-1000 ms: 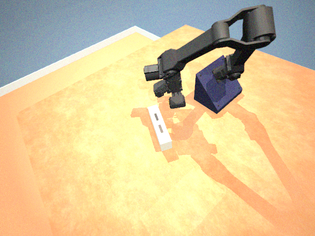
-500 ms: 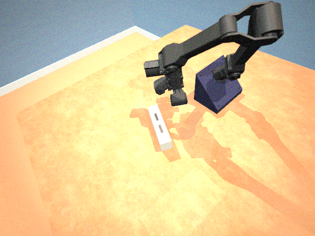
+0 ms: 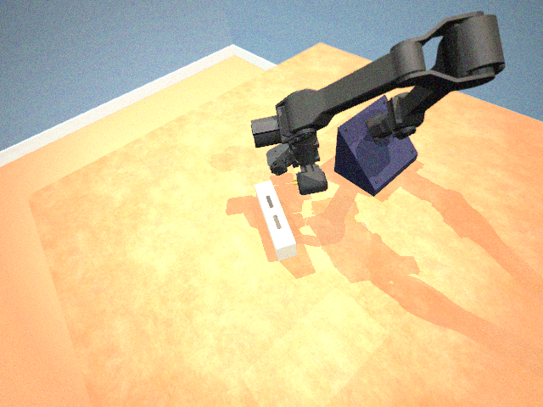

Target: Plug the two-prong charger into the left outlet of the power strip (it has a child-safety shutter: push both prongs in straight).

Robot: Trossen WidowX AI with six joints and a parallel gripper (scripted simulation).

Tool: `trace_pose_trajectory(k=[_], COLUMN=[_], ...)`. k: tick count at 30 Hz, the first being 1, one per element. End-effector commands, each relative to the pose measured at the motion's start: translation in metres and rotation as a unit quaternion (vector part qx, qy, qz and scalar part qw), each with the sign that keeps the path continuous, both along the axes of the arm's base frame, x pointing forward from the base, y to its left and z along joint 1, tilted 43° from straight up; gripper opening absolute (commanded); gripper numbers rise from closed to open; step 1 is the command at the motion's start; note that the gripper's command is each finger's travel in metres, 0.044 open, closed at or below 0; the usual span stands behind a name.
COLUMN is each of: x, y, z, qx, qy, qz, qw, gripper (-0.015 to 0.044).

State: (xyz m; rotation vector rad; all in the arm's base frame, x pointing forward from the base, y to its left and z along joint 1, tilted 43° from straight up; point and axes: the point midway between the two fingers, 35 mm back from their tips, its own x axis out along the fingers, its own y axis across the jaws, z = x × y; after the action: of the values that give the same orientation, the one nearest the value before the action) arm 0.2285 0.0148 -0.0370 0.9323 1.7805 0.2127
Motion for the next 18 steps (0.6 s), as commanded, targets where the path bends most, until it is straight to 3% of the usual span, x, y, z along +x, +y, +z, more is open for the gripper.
trace_pose_trajectory(k=[1, 18], x=[0.005, 0.013], y=[0.008, 0.040], z=[0.005, 0.016], qx=[-0.001, 0.001], qy=[-0.012, -0.034], qz=[0.004, 0.026], qw=[1.000, 0.999], gripper=[0.0000, 0.0000])
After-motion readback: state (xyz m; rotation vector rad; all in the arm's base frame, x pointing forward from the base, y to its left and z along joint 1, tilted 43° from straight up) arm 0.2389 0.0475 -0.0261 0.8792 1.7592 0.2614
